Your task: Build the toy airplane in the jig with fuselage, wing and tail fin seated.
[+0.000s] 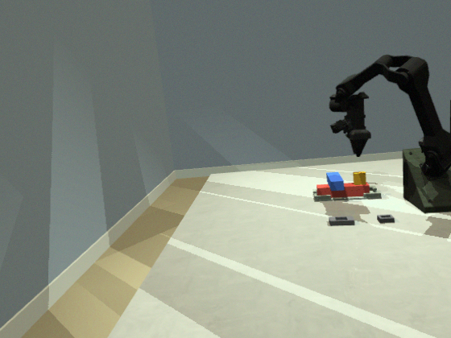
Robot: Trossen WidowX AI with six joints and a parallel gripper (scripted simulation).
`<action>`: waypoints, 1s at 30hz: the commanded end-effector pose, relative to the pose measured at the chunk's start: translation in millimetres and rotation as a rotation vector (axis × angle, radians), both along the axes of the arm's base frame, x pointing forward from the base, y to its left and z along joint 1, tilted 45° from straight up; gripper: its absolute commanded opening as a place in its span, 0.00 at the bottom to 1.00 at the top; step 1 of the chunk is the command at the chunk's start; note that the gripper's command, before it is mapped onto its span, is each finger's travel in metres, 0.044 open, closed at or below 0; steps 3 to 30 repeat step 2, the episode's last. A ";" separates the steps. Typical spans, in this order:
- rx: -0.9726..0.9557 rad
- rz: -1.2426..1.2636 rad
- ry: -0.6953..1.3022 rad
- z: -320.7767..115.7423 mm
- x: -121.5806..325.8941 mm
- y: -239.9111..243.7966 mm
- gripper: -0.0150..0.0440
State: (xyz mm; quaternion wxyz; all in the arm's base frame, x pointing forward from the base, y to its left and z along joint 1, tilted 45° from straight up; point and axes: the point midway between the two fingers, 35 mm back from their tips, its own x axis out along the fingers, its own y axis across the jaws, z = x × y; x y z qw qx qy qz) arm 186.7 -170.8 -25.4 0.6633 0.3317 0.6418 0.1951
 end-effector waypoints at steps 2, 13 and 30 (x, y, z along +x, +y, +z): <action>0.001 0.006 0.002 -0.1 -0.3 0.4 0.69; 0.001 0.006 0.002 -0.1 -0.3 0.4 0.69; 0.001 0.006 0.002 -0.1 -0.3 0.4 0.69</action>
